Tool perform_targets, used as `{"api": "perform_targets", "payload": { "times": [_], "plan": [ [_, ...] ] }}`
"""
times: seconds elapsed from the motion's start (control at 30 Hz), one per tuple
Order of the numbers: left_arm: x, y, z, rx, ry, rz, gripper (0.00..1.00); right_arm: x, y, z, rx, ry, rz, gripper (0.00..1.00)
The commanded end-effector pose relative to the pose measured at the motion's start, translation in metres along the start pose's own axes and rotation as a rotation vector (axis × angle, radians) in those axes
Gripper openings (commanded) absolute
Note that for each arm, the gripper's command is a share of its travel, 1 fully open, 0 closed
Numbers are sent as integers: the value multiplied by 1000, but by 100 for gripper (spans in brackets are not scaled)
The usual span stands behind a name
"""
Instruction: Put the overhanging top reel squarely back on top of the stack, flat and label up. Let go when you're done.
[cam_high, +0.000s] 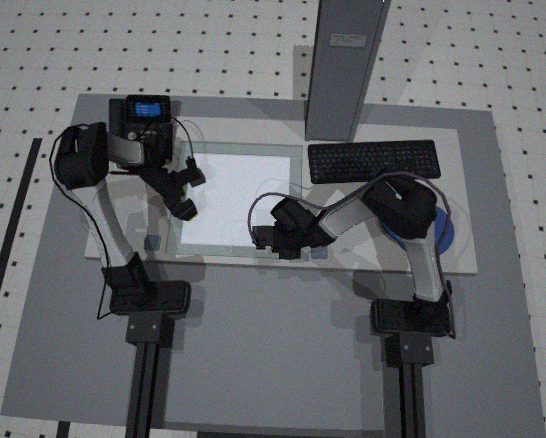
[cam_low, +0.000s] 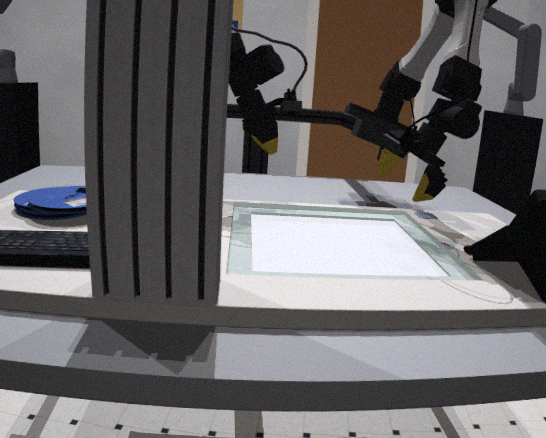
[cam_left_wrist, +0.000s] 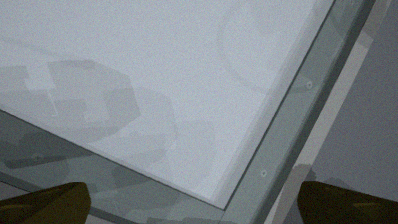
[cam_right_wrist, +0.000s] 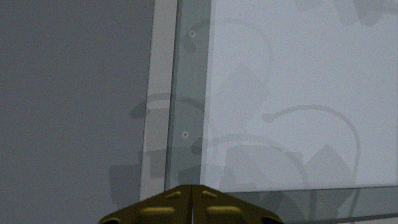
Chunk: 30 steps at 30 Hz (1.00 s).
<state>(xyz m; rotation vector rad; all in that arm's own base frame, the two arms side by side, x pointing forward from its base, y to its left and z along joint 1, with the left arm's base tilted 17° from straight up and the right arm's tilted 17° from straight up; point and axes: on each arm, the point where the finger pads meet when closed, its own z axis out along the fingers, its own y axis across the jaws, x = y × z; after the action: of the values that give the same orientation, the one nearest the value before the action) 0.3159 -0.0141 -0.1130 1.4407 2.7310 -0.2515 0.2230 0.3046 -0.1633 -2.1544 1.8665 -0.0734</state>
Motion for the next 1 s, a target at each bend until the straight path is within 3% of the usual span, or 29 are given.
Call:
{"api": "perform_targets", "payload": {
  "times": [0.0, 0.17, 0.3, 0.4, 0.47, 0.53, 0.73, 0.97],
  "plan": [
    [-4, 4, -2, -18, -9, 2, 100, 42, -14, -22, -70, 185, 40, 0],
    [-22, 13, -4, -103, -37, -10, 100, 110, -42, -41, -151, 409, 166, 0],
    [-57, 16, -5, -214, -97, -10, 100, 158, -65, -53, -208, 570, 272, 0],
    [-91, 11, -5, -294, -164, -6, 100, 183, -82, -61, -231, 651, 329, 0],
    [-91, 11, -5, -294, -164, -6, 100, 183, -82, -61, -231, 651, 329, 0],
    [-119, 1, -7, -349, -230, 0, 100, 201, -93, -67, -250, 711, 368, 0],
    [-209, -77, -14, -424, -492, 51, 100, 245, -128, -77, -278, 830, 474, 0],
    [-256, -172, -27, -373, -722, 102, 100, 282, -154, -84, -306, 932, 556, 0]
  ]
}}
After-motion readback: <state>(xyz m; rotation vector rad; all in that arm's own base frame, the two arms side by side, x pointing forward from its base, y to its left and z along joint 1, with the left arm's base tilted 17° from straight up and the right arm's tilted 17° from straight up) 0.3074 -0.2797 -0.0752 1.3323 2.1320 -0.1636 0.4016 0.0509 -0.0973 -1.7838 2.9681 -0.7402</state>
